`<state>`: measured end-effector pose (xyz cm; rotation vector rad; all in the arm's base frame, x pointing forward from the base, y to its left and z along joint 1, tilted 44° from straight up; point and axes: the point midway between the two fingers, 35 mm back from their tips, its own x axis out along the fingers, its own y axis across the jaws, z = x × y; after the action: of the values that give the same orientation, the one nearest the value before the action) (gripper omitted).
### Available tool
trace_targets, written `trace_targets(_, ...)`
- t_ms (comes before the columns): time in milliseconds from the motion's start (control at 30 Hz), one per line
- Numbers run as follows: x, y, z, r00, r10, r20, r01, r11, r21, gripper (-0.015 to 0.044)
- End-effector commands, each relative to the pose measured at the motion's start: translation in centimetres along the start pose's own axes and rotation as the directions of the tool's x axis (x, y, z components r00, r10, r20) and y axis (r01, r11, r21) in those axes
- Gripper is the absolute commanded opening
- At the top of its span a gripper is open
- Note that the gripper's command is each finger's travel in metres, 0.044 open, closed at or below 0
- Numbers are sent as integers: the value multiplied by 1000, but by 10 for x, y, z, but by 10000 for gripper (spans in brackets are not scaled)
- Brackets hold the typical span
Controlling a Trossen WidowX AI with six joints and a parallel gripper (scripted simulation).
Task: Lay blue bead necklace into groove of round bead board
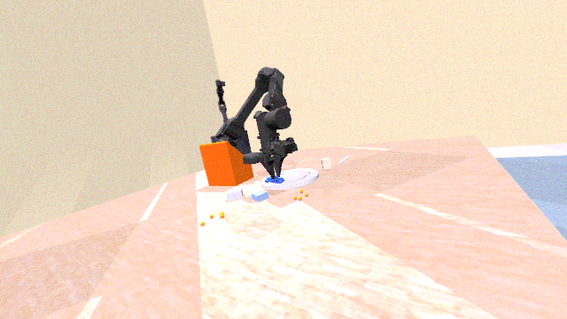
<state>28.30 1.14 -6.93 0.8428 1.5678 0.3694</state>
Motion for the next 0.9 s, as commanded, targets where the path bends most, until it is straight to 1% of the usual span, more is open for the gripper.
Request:
trace_targets(0, -5, -1, -1, 1000, -1, 0, 1, 1000, 1, 0)
trace_targets(167, -5, 1, 1, 1000, -1, 0, 1, 1000, 1, 0)
trace_targets(500, -5, 25, 18, 1000, 0, 0, 0, 1000, 1, 0)
trace_targets(867, -5, 26, 19, 1000, 0, 0, 0, 1000, 1, 0)
